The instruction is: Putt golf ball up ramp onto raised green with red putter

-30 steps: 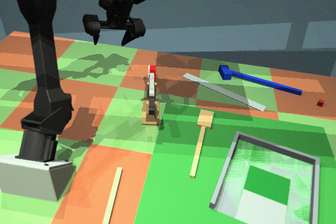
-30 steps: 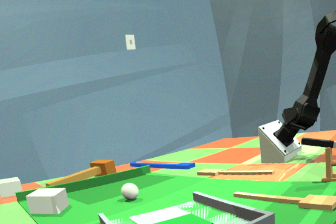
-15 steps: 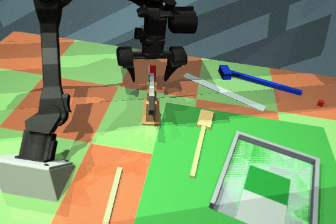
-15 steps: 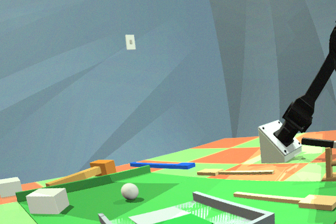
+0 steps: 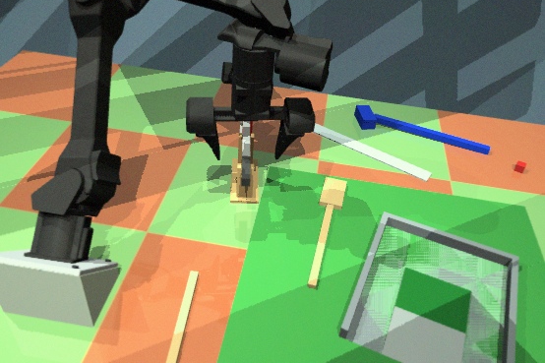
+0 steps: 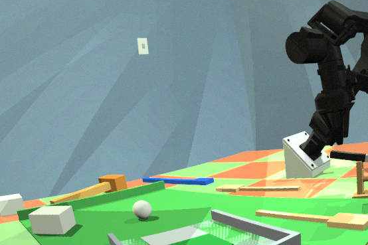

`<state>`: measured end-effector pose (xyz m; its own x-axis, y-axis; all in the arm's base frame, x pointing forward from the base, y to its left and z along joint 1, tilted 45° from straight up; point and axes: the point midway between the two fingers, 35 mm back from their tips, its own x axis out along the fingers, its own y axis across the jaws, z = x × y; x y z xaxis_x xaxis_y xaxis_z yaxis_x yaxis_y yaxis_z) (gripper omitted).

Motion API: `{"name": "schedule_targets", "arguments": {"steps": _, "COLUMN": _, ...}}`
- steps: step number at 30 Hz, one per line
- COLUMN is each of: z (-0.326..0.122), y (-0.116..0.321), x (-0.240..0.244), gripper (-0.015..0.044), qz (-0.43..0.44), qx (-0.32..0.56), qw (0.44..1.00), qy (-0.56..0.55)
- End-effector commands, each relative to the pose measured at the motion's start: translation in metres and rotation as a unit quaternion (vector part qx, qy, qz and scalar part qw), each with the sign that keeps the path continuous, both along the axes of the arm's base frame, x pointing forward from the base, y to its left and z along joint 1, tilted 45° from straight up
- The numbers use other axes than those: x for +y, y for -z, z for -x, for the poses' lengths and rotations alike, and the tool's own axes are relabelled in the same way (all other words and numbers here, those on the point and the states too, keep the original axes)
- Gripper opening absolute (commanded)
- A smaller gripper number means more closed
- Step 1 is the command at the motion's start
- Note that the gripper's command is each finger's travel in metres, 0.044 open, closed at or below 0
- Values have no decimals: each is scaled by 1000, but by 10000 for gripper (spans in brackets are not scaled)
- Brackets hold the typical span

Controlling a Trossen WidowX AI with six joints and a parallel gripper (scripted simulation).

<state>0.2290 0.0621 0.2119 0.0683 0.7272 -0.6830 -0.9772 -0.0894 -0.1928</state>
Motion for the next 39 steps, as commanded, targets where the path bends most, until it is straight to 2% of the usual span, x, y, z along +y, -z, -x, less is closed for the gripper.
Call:
{"name": "schedule_targets", "arguments": {"steps": 1, "z": 0, "y": 9, "x": 8, "gripper": 440, "qz": -13, "qx": 19, "qw": 1000, "qy": 18}}
{"name": "schedule_targets", "arguments": {"steps": 33, "z": -3, "y": 45, "x": 45, "gripper": 440, "qz": -20, "qx": 26, "qw": 999, "qy": 27}}
{"name": "schedule_targets", "arguments": {"steps": 39, "z": -4, "y": 43, "x": 42, "gripper": 282, "qz": -18, "qx": 24, "qw": 999, "qy": 26}}
